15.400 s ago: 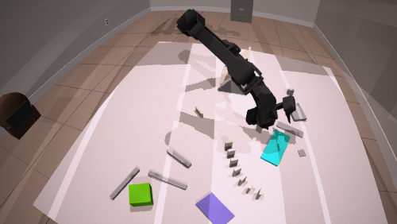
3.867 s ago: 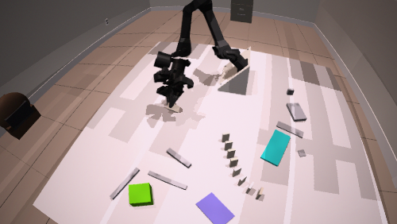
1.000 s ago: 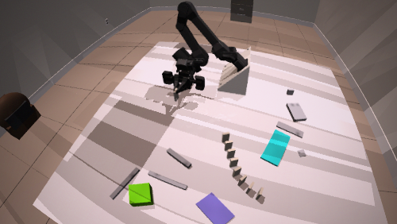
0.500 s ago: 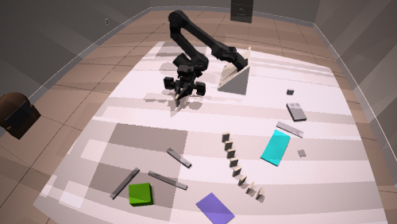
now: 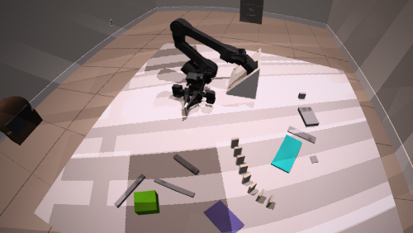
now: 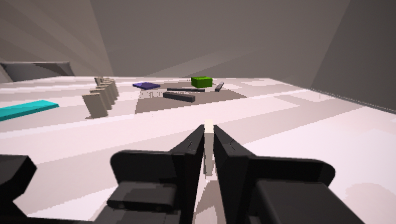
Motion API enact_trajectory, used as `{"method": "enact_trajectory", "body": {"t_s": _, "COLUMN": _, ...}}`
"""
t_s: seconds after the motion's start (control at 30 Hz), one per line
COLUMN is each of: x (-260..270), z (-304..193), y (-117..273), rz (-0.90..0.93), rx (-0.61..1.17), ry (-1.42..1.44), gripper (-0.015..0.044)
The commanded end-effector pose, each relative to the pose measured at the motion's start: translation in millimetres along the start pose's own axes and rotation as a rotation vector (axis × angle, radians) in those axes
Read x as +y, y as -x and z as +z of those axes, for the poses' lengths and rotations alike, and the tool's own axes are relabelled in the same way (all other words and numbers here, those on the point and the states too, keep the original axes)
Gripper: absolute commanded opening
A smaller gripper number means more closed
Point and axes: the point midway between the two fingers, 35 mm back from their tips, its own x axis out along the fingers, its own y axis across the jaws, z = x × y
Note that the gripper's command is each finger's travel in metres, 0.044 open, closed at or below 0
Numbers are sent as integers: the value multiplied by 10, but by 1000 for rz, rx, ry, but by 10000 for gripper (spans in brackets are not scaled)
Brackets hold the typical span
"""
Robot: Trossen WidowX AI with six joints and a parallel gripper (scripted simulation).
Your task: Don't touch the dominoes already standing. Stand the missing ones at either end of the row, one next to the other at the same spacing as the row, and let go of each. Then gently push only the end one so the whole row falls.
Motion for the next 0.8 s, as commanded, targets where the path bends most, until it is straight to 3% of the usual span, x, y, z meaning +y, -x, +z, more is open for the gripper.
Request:
{"method": "enact_trajectory", "body": {"t_s": 0.0, "x": 9, "z": -6, "y": -1, "rz": 4, "rx": -3, "ry": 6, "gripper": 21}}
{"method": "enact_trajectory", "body": {"t_s": 0.13, "x": 9, "z": -6, "y": -1, "rz": 4, "rx": -3, "ry": 6, "gripper": 21}}
{"method": "enact_trajectory", "body": {"t_s": 0.67, "x": 6, "z": 3, "y": -1, "rz": 4, "rx": -3, "ry": 6, "gripper": 440}}
{"method": "enact_trajectory", "body": {"t_s": 0.77, "x": -18, "z": 135, "y": 2, "rz": 3, "rx": -3, "ry": 4, "gripper": 440}}
